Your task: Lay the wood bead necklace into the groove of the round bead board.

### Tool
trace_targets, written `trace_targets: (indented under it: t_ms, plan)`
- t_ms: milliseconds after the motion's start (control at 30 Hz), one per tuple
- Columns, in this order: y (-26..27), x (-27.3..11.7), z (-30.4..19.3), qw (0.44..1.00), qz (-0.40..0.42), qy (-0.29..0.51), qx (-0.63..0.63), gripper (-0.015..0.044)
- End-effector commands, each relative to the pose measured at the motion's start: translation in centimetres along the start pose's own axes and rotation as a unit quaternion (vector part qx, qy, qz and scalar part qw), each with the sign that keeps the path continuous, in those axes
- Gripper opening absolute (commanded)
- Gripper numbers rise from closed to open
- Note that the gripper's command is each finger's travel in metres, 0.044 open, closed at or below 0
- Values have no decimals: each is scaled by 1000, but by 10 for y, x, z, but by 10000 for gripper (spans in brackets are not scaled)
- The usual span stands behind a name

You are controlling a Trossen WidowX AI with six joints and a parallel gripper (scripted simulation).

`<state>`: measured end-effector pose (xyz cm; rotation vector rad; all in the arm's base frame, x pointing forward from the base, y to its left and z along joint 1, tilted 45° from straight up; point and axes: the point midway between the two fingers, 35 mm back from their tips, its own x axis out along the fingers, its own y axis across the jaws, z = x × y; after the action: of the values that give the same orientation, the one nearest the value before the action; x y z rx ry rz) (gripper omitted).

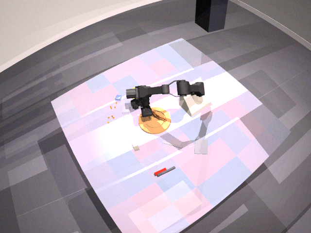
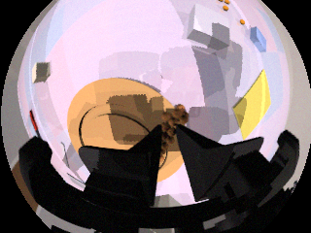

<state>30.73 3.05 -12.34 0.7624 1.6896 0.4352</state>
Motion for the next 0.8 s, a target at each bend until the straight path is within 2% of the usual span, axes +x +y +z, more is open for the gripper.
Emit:
trace_targets:
  t_ms: [0, 533, 767]
  plan:
    - [1, 1, 0, 1000, 2, 1, -1, 0]
    - [1, 0, 0, 1000, 2, 1, 0, 0]
    - [1, -11, -2, 1000, 3, 3, 3, 0]
